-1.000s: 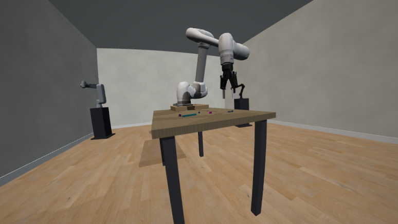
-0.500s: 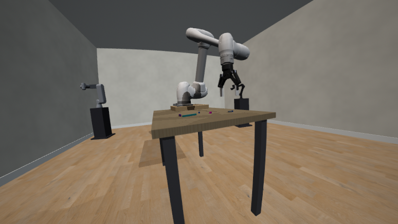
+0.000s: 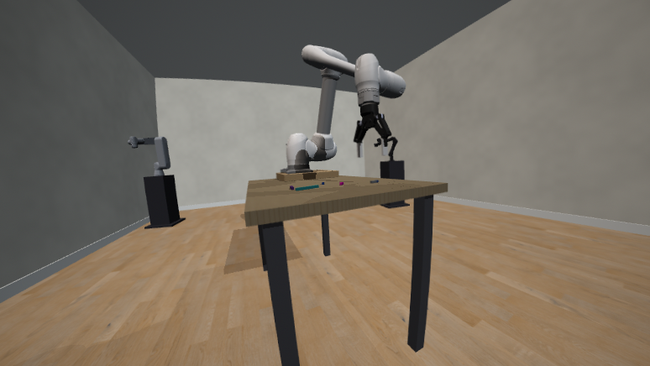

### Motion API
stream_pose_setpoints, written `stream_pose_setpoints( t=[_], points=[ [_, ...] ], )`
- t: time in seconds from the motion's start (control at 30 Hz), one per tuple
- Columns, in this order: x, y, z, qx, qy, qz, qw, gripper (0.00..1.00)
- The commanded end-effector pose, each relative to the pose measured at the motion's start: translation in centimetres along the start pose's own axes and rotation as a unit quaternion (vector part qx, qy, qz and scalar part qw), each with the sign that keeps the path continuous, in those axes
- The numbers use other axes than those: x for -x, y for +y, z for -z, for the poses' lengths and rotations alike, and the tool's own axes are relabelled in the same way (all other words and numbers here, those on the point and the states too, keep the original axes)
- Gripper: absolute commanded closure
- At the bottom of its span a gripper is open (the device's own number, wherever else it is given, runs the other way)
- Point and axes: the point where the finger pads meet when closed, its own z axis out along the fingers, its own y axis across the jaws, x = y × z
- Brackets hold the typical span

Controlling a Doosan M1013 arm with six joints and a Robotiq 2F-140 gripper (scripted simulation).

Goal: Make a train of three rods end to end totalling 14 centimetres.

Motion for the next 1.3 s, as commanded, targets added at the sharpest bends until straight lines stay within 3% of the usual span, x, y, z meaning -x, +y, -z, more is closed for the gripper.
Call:
stream_pose_setpoints(
  t=[0.0, 0.57, 0.67, 0.73, 0.77, 1.23, 1.27],
  points=[
    [0.2, 0.2, 0.5, 0.002, -0.002, 0.002, 1.0, 0.0],
    [0.7, 0.1, 0.5, 0.002, -0.002, 0.004, 1.0, 0.0],
    [5.2, -0.1, 0.1, 0.002, -0.002, 0.016, 1.0, 0.0],
    [5.2, -0.1, 0.1, 0.002, -0.002, 0.016, 1.0, 0.0],
    [7.7, -0.4, -0.1, 0.002, -0.002, 0.022, 1.0, 0.0],
    [21.9, -4.0, -1.4, 0.002, -0.002, 0.061, 0.998, 0.0],
    [21.9, -4.0, -1.4, 0.002, -0.002, 0.061, 0.998, 0.0]
  ],
)
